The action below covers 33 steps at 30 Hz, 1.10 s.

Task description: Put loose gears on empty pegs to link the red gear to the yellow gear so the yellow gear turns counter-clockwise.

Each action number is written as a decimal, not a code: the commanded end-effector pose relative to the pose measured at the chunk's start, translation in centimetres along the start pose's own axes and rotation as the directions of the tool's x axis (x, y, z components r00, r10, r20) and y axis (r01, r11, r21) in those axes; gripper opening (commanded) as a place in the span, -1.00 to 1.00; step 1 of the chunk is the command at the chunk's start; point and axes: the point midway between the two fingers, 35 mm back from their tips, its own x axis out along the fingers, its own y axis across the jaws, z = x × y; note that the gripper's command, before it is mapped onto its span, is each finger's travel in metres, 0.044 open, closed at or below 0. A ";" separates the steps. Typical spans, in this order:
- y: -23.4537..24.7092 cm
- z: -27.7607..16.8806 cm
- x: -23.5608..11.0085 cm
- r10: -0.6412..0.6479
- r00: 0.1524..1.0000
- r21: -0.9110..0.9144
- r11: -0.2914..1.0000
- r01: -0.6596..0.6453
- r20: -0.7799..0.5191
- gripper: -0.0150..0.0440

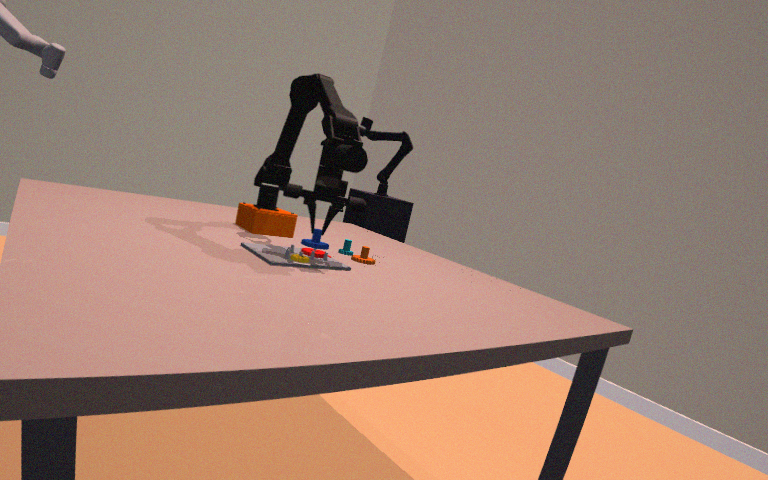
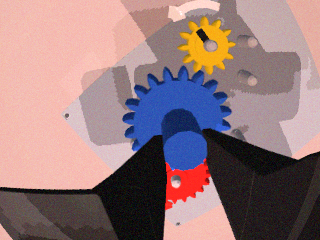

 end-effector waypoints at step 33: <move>0.0 0.0 2.8 -0.003 1.000 0.103 0.995 0.003 0.002 -0.49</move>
